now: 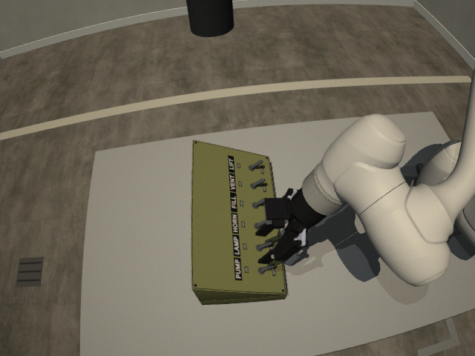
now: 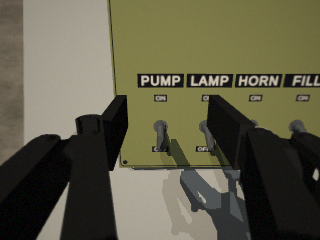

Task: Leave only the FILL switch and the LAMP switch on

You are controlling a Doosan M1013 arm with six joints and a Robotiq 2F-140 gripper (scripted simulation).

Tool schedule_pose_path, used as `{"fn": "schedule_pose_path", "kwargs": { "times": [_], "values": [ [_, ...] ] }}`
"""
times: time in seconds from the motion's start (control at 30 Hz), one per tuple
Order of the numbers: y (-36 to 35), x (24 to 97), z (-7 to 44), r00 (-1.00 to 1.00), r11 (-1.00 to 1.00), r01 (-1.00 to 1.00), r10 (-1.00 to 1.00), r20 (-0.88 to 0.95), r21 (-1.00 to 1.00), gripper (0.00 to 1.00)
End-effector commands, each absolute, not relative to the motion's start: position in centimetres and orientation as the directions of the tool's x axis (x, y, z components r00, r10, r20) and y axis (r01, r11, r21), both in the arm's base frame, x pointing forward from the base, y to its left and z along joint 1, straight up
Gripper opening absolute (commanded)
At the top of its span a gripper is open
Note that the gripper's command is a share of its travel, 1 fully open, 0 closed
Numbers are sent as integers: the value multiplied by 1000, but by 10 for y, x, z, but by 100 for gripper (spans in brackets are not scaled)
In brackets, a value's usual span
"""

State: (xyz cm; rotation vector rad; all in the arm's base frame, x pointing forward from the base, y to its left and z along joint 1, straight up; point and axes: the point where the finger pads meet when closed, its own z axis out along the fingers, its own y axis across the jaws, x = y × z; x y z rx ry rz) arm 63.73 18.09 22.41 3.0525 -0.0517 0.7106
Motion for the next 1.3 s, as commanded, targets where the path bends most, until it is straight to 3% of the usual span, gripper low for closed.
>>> {"fn": "schedule_pose_path", "kwargs": {
  "times": [0.0,0.1,0.13,0.93,1.27],
  "values": [
    [173,670,239,902,-999,-36,-33,431,-1,50],
    [173,671,239,902,-999,-36,-33,431,-1,50],
    [173,671,239,902,-999,-36,-33,431,-1,100],
    [170,697,178,900,-999,-38,-34,434,2,100],
    [172,700,175,899,-999,-37,-33,436,-1,100]
  ]
}}
